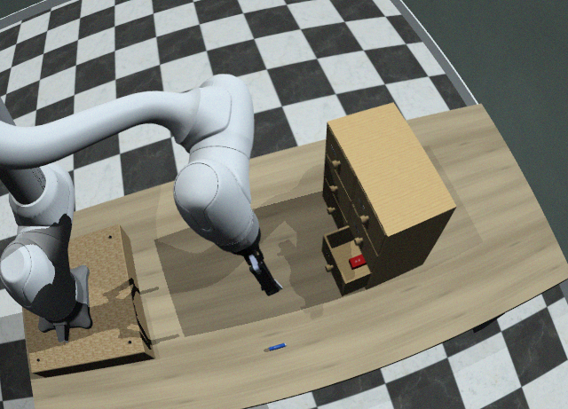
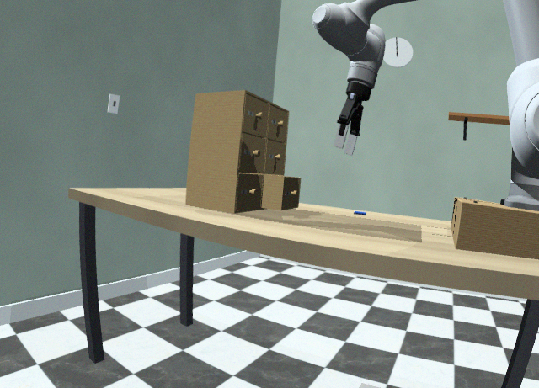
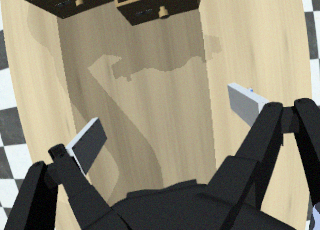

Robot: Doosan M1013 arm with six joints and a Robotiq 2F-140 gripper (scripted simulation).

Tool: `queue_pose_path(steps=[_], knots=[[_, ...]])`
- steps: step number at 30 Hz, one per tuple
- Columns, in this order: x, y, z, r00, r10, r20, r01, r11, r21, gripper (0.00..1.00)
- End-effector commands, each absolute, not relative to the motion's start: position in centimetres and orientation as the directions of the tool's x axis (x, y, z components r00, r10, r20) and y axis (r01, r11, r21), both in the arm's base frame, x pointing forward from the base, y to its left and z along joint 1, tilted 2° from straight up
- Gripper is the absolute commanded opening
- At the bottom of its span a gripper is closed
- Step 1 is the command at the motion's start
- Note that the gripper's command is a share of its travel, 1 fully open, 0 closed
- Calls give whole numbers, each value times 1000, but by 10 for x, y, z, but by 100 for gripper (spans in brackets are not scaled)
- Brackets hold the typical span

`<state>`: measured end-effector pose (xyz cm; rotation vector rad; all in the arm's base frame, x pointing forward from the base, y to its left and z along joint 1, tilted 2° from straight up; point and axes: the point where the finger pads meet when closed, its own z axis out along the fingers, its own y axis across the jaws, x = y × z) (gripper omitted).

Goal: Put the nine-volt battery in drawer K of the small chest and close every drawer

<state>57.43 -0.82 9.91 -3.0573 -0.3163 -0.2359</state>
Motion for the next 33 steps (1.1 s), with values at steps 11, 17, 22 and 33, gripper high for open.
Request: queue_pose_path(steps=[11, 17, 22, 33], knots=[[577, -2, 102, 983, 182, -34, 182, -983, 3, 100], [577, -2, 102, 983, 182, -36, 182, -983, 3, 100], [577, -2, 102, 983, 182, -36, 182, -983, 3, 100], [544, -21, 126, 983, 182, -36, 182, -983, 3, 100]])
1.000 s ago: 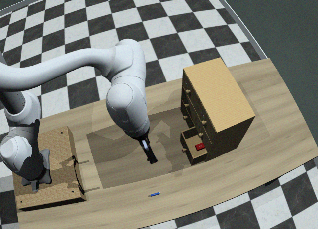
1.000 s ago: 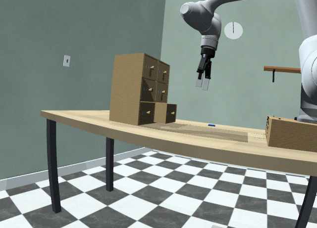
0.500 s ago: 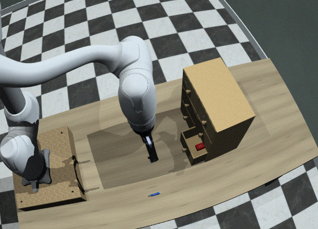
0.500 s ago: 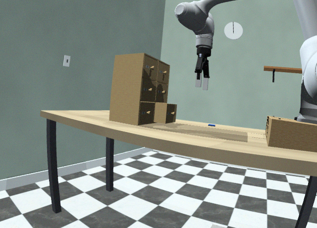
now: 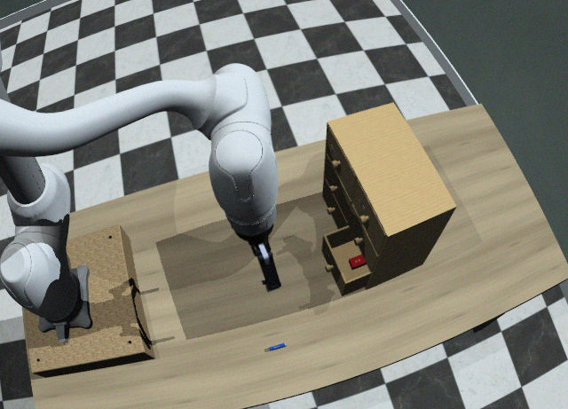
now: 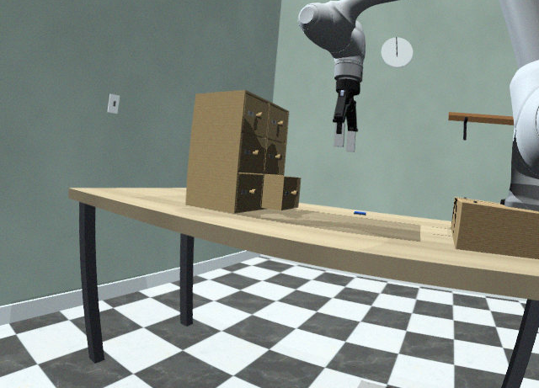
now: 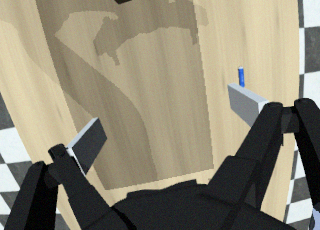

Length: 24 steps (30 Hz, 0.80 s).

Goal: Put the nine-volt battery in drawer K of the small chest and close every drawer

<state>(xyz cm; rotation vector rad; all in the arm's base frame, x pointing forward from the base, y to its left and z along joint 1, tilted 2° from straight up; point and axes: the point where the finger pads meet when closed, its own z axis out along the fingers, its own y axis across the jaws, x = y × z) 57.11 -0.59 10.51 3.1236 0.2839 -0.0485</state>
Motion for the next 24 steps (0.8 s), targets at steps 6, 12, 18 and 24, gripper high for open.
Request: queue_pose_path(steps=[6, 12, 18, 24], knots=[[499, -44, 153, 983, 182, -36, 182, -983, 3, 100], [492, -46, 156, 983, 182, -35, 182, -983, 3, 100], [494, -46, 154, 983, 182, -6, 182, -983, 3, 100], [501, -45, 147, 980, 182, 75, 182, -983, 3, 100]])
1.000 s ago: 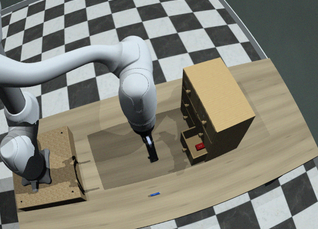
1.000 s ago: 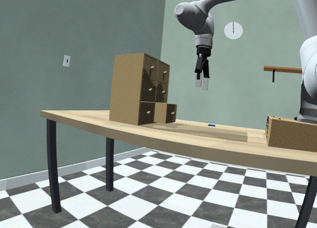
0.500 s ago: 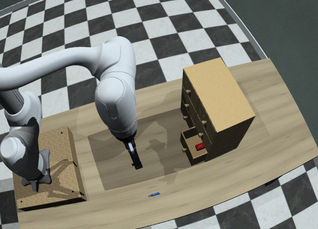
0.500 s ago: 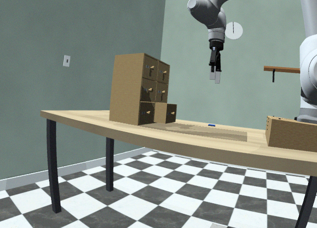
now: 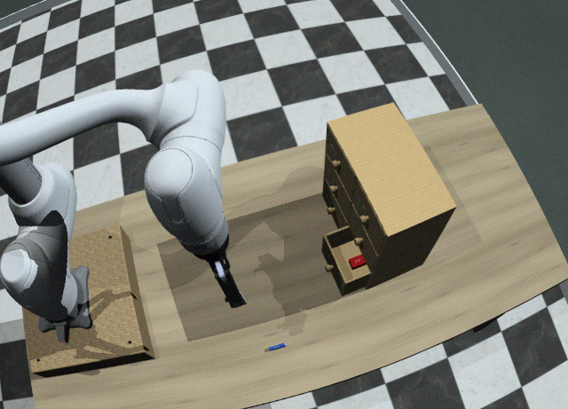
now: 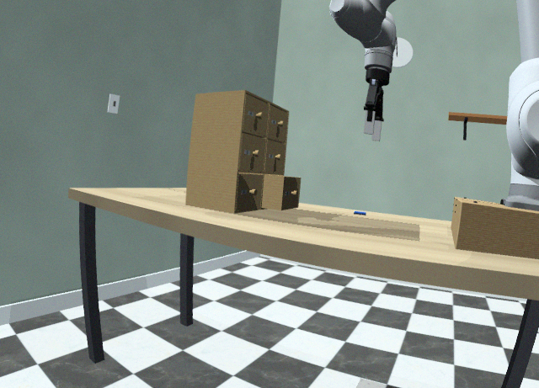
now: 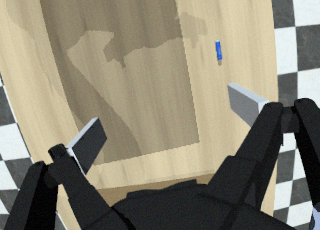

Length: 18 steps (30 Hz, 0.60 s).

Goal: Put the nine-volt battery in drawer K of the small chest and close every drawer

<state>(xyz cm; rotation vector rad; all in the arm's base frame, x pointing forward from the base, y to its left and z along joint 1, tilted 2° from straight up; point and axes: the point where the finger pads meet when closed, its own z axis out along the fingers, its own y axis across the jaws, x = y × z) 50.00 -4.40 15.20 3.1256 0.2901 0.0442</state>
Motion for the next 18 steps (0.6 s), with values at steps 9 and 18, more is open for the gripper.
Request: queue_pose_path(steps=[9, 18], knots=[[521, -41, 125, 928, 173, 331, 183, -983, 2, 100], [537, -38, 108, 844, 158, 513, 183, -983, 2, 100]])
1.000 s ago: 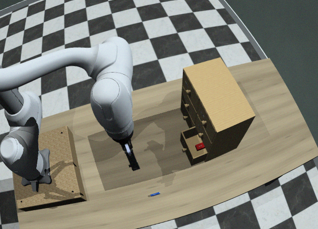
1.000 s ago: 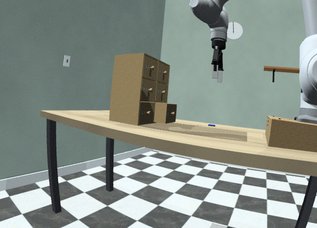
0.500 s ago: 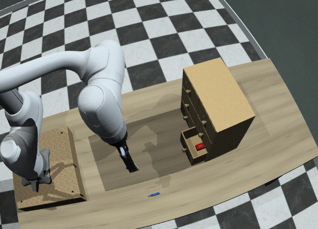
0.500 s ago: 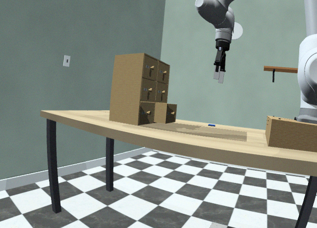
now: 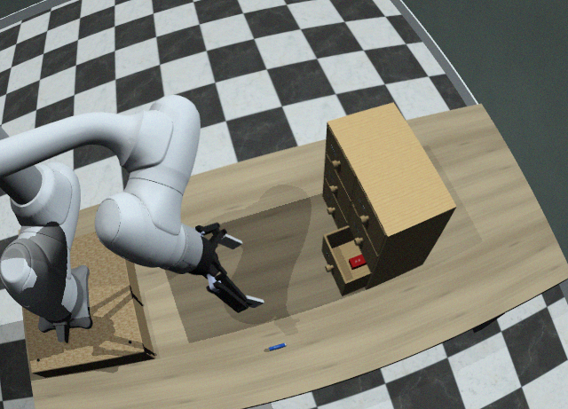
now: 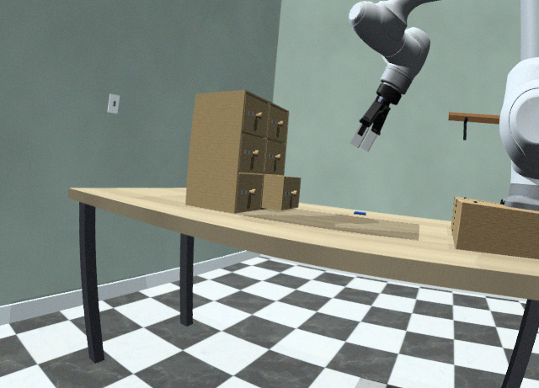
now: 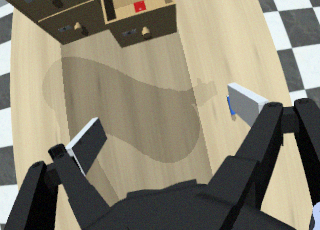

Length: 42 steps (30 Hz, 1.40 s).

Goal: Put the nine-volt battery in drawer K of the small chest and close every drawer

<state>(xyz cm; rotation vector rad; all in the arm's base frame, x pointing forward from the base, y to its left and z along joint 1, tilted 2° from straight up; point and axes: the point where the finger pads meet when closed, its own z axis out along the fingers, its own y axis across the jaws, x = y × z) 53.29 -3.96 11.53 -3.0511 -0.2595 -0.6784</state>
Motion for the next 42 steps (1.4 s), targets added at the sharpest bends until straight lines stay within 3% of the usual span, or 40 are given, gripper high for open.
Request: queue_pose_path(steps=[1, 25, 42], knots=[[539, -37, 106, 834, 156, 529, 183, -983, 2, 100], [567, -32, 75, 600, 113, 792, 183, -983, 1, 100], [588, -29, 54, 531, 88, 843, 186, -983, -14, 100]])
